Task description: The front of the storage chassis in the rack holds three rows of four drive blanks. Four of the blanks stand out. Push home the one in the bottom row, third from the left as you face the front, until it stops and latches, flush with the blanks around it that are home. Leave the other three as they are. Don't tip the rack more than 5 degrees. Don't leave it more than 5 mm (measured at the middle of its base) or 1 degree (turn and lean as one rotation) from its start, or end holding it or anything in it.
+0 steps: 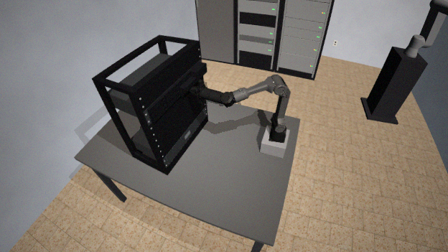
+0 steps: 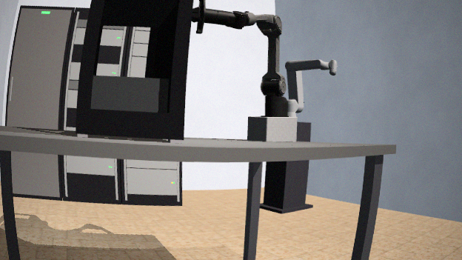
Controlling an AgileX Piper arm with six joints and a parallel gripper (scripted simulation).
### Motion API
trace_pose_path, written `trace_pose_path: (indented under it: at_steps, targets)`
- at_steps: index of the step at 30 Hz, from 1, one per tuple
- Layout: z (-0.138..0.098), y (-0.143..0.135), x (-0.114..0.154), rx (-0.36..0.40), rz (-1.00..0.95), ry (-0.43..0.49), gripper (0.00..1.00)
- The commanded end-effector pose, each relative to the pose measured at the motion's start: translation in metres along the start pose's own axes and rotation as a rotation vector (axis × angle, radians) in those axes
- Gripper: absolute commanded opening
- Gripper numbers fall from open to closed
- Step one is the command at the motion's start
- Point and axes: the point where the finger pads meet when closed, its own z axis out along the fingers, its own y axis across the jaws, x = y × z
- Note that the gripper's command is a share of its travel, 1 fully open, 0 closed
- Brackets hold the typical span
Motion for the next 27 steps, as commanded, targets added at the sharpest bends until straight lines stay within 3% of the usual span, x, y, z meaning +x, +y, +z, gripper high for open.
trace_pose_path:
  at_steps: [1,27]
  targets:
    - [0.0012,-0.0004,0.0008,0.000,-0.001,0.002,0.00]
    - [0.0054,-0.0011,0.0011,0.000,-0.001,0.002,0.00]
